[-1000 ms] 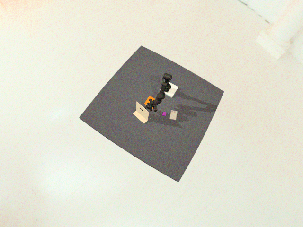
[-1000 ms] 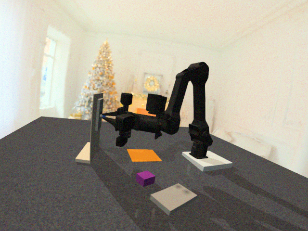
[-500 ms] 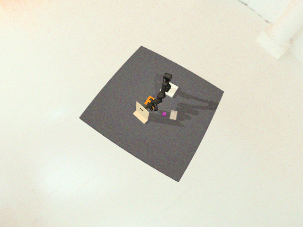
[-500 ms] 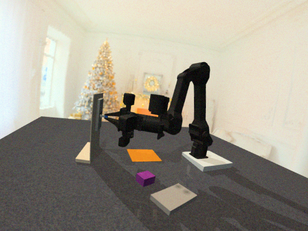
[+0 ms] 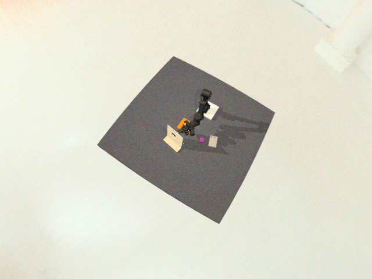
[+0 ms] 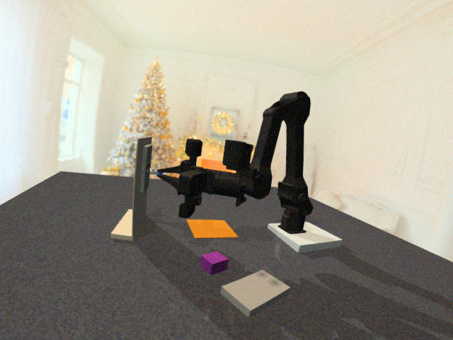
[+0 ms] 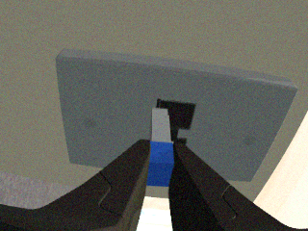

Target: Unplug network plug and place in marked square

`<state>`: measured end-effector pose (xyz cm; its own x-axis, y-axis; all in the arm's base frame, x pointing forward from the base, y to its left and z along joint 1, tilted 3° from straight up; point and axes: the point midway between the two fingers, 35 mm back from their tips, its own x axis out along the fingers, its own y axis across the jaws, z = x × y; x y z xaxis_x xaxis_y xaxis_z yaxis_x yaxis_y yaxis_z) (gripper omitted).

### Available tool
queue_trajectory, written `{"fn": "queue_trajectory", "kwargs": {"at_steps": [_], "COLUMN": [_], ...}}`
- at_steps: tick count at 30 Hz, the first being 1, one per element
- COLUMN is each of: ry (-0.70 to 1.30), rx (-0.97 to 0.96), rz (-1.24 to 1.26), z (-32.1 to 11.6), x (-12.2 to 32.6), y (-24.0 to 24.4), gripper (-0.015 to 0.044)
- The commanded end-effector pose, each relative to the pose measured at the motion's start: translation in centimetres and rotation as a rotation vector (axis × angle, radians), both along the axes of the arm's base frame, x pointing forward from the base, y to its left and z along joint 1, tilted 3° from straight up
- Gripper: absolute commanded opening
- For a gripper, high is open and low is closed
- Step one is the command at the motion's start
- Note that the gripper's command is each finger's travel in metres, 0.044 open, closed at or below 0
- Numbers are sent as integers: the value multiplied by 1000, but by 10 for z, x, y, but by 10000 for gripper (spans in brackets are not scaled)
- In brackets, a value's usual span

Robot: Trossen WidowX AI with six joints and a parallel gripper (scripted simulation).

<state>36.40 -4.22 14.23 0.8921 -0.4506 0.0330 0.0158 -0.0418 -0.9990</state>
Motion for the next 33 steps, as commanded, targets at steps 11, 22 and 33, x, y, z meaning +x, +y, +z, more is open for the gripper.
{"fn": "queue_trajectory", "kwargs": {"at_steps": [11, 22, 33], "ry": [-6, -5, -4], "rx": [-3, -3, -2], "rz": [-3, -3, -3], "z": [2, 2, 1], "x": [-10, -17, -24], "y": [3, 6, 9], "gripper": [0, 0, 0]}}
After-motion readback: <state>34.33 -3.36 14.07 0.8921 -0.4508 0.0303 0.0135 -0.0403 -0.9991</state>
